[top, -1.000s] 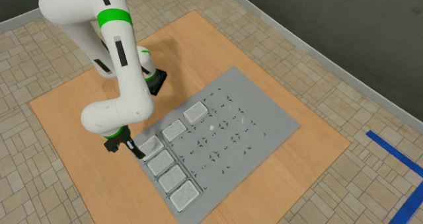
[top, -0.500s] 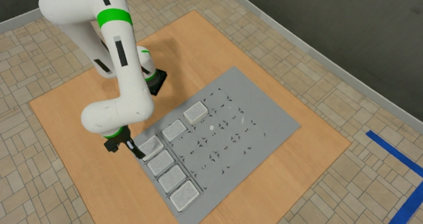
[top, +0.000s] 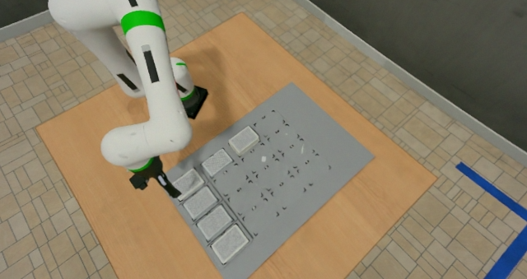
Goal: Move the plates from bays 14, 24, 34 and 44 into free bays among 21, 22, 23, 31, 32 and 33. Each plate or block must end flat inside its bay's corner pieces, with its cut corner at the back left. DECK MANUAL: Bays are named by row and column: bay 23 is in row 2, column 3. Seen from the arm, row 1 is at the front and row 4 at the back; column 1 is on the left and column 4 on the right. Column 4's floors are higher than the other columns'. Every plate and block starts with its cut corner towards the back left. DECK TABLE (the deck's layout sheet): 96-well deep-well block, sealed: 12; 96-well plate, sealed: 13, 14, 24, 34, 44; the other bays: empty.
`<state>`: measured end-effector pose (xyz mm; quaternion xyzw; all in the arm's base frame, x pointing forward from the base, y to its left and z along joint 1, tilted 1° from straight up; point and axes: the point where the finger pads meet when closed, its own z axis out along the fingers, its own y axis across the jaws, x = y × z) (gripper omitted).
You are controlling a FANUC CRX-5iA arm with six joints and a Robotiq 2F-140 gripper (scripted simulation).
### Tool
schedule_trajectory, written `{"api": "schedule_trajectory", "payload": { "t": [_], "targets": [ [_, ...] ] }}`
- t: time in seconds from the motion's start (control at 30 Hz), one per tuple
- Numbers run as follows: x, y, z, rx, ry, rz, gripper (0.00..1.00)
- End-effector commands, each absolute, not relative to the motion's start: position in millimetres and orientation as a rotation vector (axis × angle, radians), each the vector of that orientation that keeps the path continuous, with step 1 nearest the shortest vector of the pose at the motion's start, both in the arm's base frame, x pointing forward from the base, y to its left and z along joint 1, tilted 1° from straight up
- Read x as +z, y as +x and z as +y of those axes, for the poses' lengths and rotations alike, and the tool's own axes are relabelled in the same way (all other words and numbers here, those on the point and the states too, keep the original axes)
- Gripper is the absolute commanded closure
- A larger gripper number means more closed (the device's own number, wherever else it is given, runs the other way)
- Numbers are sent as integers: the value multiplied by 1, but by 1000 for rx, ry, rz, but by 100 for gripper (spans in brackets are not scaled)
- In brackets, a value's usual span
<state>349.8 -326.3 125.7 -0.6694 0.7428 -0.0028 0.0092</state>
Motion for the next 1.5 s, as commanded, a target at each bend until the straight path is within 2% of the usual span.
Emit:
{"api": "schedule_trajectory", "payload": {
  "t": [0.0, 0.43, 1.27, 1.47],
  "targets": [
    [127, 350, -327, -11, -2091, 2320, 0],
    [127, 362, -328, -12, -2091, 2320, 0],
    [128, 454, -338, -12, -2091, 2320, 0],
    [129, 457, -338, -12, -2091, 2320, 0]
  ]
}}
